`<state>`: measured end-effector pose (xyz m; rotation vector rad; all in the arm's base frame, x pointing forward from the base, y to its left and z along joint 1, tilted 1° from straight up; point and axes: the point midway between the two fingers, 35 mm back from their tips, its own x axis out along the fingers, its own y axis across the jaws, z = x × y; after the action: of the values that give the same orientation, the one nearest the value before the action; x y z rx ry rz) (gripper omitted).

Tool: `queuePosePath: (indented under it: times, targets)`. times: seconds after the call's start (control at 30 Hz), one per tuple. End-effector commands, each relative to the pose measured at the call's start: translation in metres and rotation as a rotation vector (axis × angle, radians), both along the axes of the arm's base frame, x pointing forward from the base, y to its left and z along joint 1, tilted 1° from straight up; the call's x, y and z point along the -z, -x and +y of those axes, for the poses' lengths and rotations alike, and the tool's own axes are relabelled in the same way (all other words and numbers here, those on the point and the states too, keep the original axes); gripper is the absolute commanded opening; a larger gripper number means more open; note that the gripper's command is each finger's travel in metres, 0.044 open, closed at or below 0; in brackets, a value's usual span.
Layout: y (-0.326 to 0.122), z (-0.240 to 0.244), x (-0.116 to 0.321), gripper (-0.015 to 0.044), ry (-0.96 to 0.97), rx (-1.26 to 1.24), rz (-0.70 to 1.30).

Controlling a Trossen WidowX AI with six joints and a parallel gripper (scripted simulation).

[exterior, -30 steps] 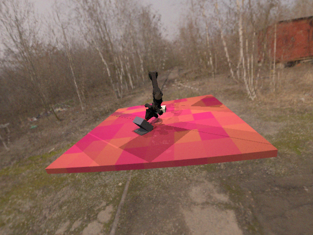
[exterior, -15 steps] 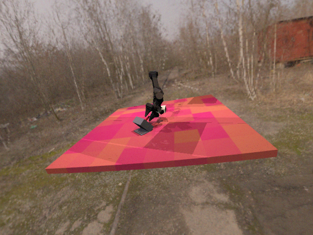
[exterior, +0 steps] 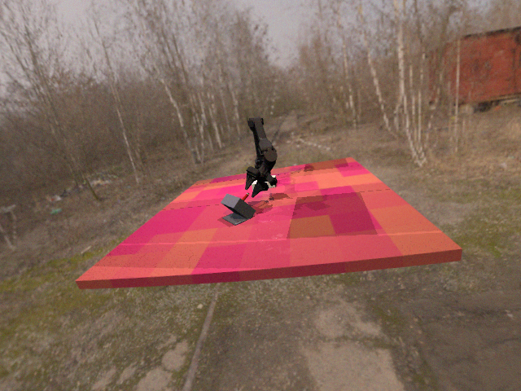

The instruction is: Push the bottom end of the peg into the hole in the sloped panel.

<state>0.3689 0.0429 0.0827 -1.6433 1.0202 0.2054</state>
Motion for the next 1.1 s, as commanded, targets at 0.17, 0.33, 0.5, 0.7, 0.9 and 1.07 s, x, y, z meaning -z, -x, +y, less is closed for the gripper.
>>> queuePosePath:
  times: [0.17,0.33,0.5,0.7,0.9,1.07]
  targets:
    - [0.008,0.01,-0.013,0.044,-0.003,0.004,-0.012]
    - [0.015,0.015,-0.017,0.044,-0.003,0.002,-0.012]
    - [0.021,0.02,-0.021,0.044,-0.003,0.001,-0.012]
    - [0.028,0.025,-0.025,0.044,-0.003,-0.001,-0.012]
    - [0.033,0.029,-0.027,0.044,-0.002,-0.002,-0.012]
    - [0.039,0.034,-0.031,0.044,-0.002,-0.002,-0.012]
